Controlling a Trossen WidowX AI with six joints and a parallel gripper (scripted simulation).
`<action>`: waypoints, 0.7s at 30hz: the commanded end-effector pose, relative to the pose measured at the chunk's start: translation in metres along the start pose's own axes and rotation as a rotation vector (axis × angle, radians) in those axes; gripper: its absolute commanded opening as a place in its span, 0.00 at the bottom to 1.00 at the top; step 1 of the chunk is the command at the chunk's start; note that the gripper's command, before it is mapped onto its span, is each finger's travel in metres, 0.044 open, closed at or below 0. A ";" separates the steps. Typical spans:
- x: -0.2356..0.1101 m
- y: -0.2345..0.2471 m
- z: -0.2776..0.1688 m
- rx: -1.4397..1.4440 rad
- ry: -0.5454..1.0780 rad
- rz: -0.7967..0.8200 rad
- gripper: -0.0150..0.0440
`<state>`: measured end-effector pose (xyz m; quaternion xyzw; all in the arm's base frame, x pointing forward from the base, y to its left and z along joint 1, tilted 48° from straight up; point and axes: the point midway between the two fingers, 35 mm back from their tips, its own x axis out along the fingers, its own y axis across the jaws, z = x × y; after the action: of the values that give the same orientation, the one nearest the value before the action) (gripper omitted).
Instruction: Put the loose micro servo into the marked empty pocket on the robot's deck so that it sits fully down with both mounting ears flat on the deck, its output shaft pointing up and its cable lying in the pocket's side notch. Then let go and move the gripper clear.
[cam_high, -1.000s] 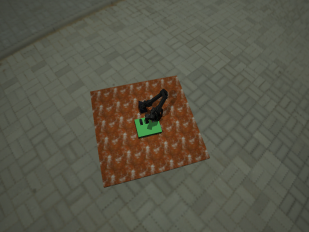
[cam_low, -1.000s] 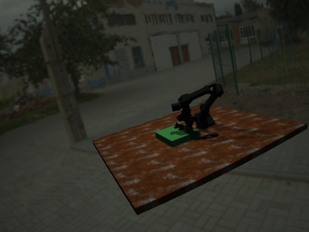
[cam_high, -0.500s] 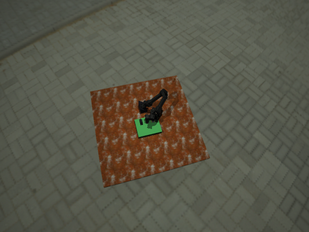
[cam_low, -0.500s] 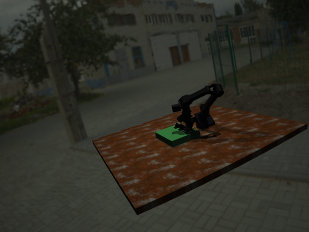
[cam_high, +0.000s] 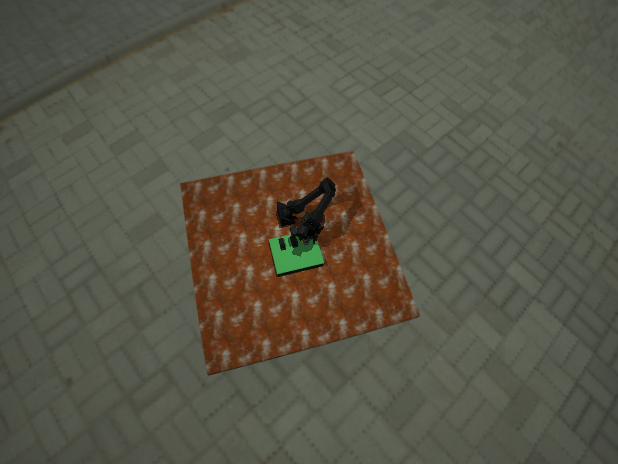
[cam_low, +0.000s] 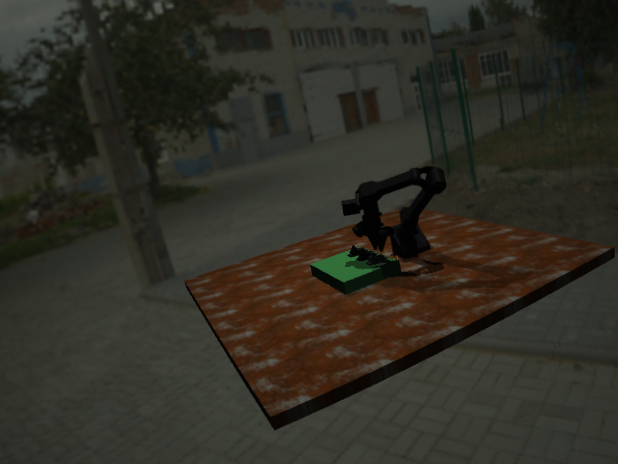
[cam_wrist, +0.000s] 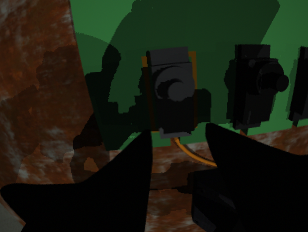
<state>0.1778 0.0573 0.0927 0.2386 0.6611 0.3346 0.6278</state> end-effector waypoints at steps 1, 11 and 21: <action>-0.001 0.000 0.001 0.000 0.000 0.000 0.62; -0.044 0.003 0.068 -0.006 -0.001 -0.003 1.00; -0.068 0.001 0.110 -0.009 -0.001 -0.004 1.00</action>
<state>0.2854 0.0259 0.1380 0.2374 0.6590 0.3349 0.6303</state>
